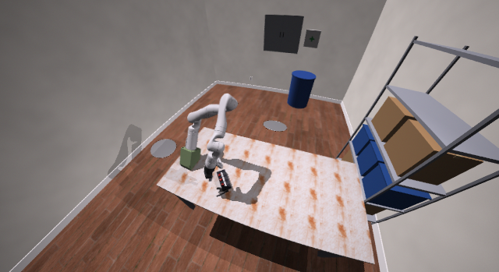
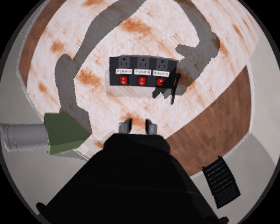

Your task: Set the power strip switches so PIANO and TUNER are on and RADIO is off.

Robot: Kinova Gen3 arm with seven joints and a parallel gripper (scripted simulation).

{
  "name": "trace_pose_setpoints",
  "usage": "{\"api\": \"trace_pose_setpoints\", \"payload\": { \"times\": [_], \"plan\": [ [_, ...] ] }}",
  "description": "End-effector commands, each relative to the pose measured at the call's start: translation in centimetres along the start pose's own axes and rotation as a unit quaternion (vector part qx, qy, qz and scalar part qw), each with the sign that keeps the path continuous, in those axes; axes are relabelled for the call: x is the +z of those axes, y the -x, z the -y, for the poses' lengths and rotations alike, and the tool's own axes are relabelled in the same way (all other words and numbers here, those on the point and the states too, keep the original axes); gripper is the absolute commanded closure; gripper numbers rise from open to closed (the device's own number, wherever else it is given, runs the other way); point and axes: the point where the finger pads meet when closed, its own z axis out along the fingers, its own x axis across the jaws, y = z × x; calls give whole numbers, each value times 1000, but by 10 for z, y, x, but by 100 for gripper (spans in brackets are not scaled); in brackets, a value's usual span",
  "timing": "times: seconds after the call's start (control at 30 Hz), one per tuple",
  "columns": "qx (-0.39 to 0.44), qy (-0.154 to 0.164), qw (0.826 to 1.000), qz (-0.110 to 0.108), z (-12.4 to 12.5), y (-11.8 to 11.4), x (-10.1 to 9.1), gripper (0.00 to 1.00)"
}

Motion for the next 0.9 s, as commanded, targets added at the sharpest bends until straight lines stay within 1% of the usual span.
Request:
{"api": "trace_pose_setpoints", "payload": {
  "times": [0.0, 0.73, 0.8, 0.87],
  "plan": [
    [0, 0, 1000, -1, 0, -1, -1, 0],
    [1, -1, 1000, -1, 0, 0, -1, 0],
    [11, -13, 1000, 2, 4, 1, 1, 0],
    [37, -44, 998, 10, 15, 6, 3, 0]
  ]
}}
